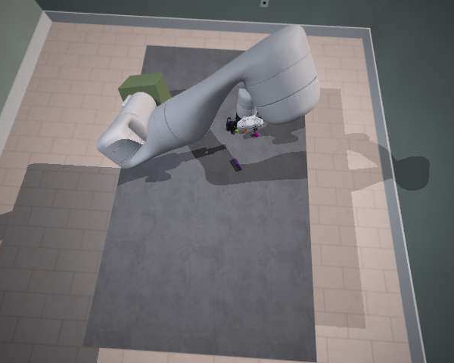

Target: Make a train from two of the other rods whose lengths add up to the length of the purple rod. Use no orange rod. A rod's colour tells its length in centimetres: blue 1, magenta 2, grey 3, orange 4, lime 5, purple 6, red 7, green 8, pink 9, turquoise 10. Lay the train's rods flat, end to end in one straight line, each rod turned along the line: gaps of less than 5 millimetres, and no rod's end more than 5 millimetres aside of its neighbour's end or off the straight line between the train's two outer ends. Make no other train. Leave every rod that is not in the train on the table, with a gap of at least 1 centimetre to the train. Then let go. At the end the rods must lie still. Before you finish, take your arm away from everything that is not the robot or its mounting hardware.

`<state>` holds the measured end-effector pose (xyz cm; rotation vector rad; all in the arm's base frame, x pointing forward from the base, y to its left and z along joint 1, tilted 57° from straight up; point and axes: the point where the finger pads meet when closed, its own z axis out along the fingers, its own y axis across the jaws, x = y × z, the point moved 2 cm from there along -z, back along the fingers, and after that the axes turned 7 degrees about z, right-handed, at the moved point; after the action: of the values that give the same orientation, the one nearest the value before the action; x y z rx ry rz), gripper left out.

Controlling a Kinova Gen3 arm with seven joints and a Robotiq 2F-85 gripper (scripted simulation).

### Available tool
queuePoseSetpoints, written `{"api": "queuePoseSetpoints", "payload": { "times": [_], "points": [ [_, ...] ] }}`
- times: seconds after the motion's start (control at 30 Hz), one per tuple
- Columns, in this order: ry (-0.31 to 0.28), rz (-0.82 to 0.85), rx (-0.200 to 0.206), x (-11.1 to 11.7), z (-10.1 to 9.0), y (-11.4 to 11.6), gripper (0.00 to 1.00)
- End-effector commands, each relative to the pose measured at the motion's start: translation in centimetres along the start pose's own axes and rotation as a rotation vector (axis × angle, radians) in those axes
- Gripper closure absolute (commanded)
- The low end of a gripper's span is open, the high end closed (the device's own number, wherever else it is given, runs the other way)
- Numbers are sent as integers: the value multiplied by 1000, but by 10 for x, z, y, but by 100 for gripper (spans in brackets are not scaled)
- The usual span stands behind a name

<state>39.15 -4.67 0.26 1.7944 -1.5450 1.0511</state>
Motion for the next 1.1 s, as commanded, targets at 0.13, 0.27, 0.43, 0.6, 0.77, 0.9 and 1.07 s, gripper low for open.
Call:
{"api": "queuePoseSetpoints", "payload": {
  "times": [0.13, 0.27, 0.43, 0.6, 0.77, 0.9, 1.07],
  "points": [
    [1, -85, 1, -6, 1, -4, 0],
    [3, -175, 5, -11, 1, -8, 0],
    [5, -304, 9, -18, 1, -14, 0],
    [7, -388, 11, -23, 1, -17, 0],
    [10, -540, 14, -32, 1, -23, 0],
    [12, -670, 17, -40, 1, -28, 0],
    [16, -840, 19, -49, 1, -35, 0]
  ]
}}
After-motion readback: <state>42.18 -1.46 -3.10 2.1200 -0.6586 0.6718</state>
